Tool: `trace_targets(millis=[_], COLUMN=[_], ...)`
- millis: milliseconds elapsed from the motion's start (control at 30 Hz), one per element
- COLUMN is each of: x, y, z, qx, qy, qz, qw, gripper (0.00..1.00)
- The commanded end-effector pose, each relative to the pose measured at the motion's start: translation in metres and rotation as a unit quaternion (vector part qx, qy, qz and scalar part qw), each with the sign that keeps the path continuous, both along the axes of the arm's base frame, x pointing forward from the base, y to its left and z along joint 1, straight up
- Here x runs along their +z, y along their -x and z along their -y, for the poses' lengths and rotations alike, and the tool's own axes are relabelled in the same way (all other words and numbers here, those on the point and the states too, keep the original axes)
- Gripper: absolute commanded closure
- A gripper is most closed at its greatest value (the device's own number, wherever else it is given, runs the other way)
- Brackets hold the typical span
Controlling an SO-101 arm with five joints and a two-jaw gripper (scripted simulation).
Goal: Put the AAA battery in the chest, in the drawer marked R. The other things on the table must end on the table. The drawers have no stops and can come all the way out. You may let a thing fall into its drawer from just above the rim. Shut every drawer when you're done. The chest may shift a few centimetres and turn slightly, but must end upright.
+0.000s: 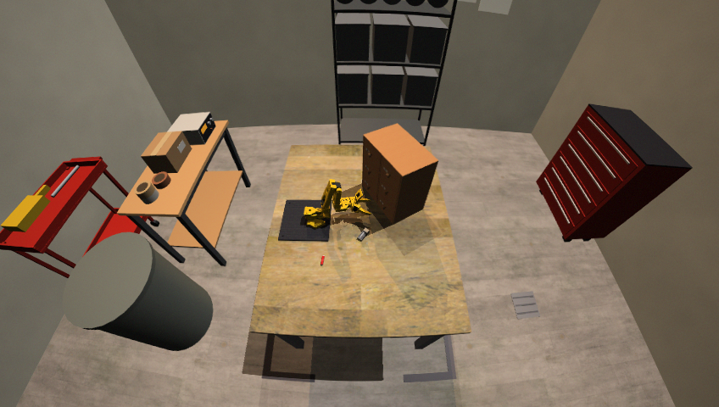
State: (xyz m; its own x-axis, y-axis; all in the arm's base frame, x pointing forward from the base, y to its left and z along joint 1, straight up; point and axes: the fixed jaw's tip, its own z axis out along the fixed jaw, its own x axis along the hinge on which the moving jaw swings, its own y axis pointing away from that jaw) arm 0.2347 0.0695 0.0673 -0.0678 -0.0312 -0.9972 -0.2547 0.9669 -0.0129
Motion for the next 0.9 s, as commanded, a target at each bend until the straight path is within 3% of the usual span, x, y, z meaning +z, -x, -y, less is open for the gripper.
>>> trace_targets(millis=[0,867], x=[-0.0037,-0.0052], y=[0.0019,0.0027], z=[0.0021,0.0026], qx=[-0.004,-0.004], qy=[-0.001,0.0], qz=[-0.01,-0.014], qw=[1.0,1.0], gripper=[0.5,0.5])
